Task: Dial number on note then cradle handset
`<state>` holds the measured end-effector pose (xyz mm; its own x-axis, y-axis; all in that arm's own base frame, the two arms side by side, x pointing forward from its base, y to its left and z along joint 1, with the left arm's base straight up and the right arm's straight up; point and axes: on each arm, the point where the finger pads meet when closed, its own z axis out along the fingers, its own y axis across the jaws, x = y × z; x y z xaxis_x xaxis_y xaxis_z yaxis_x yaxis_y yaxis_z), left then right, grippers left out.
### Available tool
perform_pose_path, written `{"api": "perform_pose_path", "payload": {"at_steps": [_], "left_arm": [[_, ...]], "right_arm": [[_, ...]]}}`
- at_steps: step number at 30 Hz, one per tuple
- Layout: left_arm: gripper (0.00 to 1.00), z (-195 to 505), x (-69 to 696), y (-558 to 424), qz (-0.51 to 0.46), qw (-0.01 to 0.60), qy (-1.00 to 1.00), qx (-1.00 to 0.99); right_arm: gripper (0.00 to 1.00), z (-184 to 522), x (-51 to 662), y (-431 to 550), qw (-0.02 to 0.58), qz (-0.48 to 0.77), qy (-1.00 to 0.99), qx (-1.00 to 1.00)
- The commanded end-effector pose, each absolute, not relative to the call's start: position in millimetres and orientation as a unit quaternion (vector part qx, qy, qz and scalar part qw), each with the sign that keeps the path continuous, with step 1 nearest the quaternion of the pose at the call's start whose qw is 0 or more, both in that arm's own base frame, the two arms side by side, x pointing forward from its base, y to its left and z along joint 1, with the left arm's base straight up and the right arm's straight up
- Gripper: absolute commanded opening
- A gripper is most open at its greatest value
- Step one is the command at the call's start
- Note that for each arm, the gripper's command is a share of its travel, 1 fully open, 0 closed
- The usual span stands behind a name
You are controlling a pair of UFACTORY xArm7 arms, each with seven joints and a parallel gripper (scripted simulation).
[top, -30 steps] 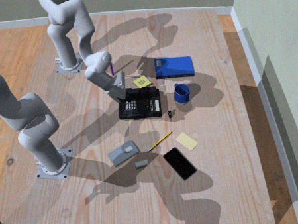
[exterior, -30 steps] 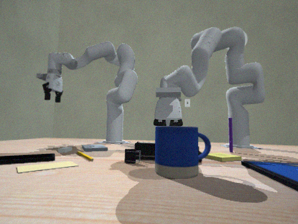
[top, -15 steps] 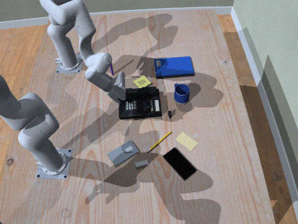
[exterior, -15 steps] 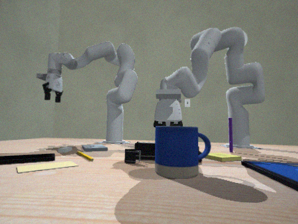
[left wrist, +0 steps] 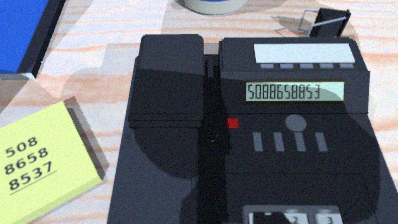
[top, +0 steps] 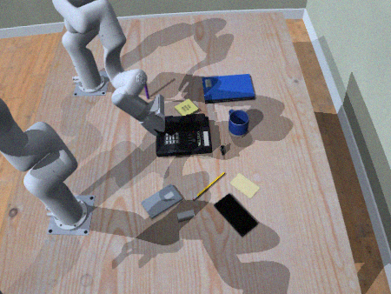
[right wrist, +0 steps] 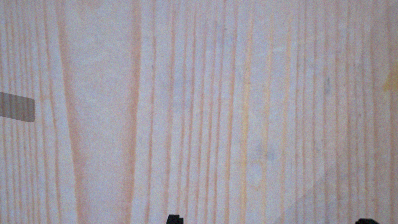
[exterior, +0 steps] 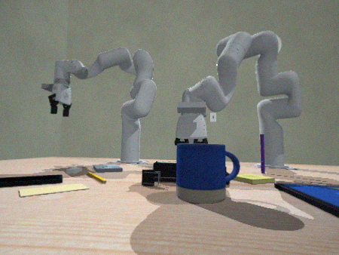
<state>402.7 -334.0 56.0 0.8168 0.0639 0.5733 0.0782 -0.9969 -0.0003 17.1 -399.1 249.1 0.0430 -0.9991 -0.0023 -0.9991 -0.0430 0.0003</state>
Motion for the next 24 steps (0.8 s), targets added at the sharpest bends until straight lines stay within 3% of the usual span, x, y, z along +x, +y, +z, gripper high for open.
{"api": "perform_pose_path", "payload": {"at_steps": [1,24], "left_arm": [[0.0,56.6,403.2,-334.6,-0.301,0.011,-0.037,-0.953],[0.0,54.2,403.2,-334.6,-0.301,0.011,-0.037,-0.953]], "right_arm": [[1.0,250.0,17.3,-399.7,0.0,0.0,0.692,-0.722],[1.0,250.0,17.3,-399.7,0.0,0.0,0.692,-0.722]]}}
